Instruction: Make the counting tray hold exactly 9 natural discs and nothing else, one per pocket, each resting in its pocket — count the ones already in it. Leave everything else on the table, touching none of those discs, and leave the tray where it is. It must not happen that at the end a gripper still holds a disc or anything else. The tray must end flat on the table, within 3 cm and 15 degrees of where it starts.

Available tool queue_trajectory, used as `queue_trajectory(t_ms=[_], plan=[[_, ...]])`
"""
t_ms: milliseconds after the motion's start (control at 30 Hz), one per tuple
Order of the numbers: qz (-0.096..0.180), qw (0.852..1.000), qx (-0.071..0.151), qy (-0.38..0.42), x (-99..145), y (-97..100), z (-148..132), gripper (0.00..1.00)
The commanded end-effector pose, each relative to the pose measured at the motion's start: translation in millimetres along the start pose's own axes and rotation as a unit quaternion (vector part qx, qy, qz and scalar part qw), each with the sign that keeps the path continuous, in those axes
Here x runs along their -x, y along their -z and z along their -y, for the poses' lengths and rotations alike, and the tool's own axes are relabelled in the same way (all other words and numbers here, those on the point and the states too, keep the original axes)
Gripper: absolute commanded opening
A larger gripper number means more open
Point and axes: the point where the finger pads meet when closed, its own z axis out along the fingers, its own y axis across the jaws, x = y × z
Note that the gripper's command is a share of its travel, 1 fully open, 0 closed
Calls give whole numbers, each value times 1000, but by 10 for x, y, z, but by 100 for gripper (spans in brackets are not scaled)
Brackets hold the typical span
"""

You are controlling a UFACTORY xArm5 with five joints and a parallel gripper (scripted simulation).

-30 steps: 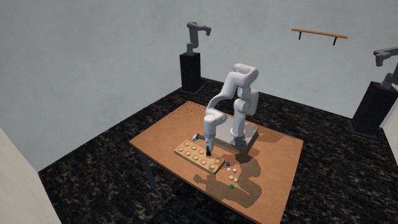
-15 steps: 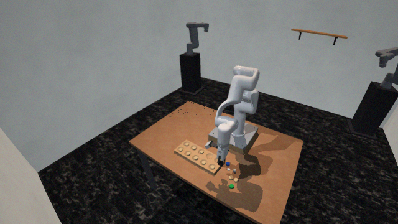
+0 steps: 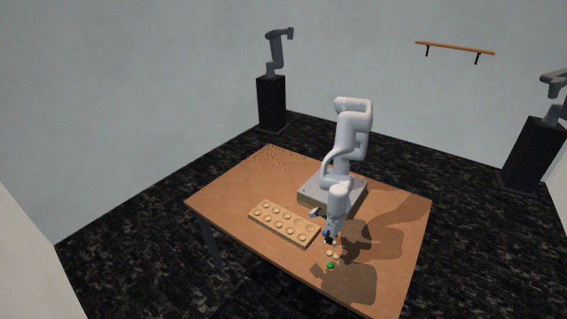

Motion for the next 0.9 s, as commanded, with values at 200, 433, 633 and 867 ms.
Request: queue_trajectory(t_ms=[200,433,633,867], plan=[[0,1000,0,-2,21,-753,32,47],[0,1000,0,-2,18,-972,24,47],[0,1000,0,-2,18,-972,24,47],[0,1000,0,-2,18,-972,24,0]])
